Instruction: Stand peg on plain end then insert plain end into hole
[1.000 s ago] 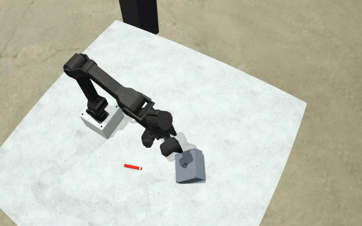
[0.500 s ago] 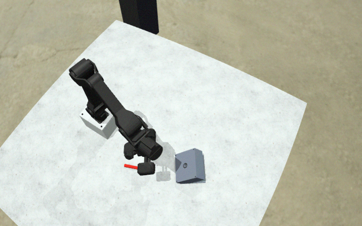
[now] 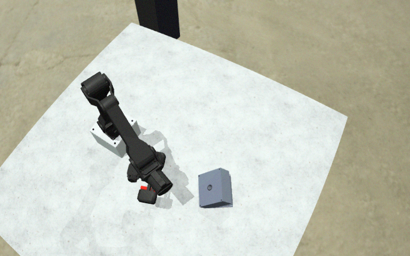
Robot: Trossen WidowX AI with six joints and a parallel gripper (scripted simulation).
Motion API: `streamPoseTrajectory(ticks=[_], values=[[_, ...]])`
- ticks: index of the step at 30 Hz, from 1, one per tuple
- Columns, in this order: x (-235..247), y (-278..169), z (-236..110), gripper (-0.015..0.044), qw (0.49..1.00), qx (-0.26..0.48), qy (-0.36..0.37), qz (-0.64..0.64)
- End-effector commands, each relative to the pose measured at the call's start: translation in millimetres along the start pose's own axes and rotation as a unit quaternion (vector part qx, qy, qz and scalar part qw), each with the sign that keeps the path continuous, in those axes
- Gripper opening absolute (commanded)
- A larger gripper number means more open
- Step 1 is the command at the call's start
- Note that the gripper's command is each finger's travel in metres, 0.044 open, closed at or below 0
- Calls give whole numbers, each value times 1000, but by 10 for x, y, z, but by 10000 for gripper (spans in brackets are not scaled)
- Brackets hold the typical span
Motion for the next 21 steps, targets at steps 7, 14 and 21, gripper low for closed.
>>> streamPoseTrajectory(ticks=[7,14,21], values=[[12,21,130,440,1000,-9,-2,7],[17,16,245,440,1000,-9,-2,7],[18,15,359,440,1000,-9,-2,7]])
Point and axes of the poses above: the point midway between the two fingers, 35 mm back from their tips, its own z axis out along the fingers, its own x axis across the jaws, y = z × x, the point moved 10 cm from there along -z, back along the fingers, and after that the axes turned 3 degrees about z, right-handed, at the moved point
